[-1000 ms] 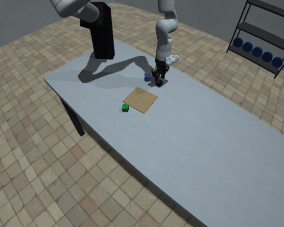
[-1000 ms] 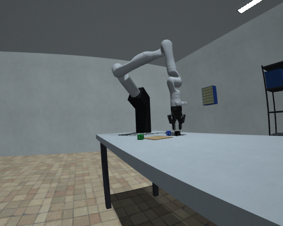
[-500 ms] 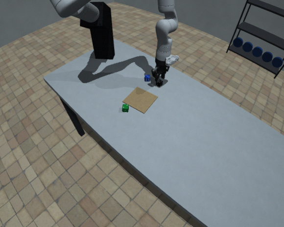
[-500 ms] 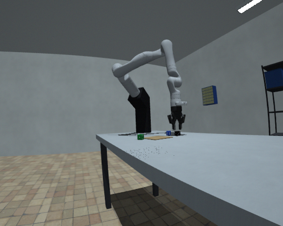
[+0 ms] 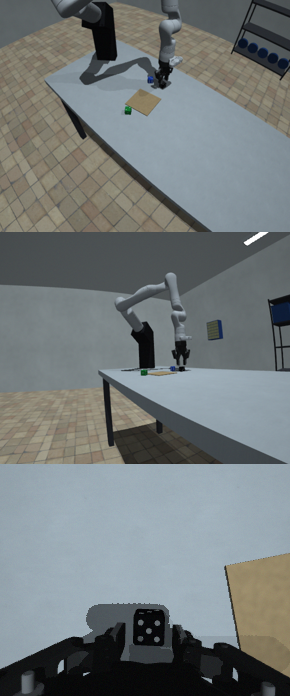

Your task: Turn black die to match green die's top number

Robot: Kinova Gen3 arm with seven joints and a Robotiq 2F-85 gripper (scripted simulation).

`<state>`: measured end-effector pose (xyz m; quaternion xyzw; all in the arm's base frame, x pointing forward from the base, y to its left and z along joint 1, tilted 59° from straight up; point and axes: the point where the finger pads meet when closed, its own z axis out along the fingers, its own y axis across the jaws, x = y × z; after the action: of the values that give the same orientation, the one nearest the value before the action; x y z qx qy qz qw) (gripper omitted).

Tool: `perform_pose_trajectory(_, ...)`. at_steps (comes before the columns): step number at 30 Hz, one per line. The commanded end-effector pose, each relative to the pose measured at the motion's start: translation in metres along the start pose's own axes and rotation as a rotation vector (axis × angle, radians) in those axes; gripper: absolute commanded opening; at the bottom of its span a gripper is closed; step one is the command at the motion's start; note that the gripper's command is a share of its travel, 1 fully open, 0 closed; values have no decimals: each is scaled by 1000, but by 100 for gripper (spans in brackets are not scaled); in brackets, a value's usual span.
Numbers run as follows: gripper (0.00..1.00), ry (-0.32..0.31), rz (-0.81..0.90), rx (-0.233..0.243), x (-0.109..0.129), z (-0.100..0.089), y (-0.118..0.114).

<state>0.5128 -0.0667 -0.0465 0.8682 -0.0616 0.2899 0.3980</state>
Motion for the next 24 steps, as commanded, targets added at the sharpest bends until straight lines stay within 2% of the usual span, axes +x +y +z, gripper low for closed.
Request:
perform_pose_trajectory(1, 46, 1, 0, 1, 0, -1, -1)
perform_pose_trajectory(9, 46, 1, 0, 1, 0, 3, -1)
perform_pose_trajectory(24, 46, 1, 0, 1, 0, 28, -1)
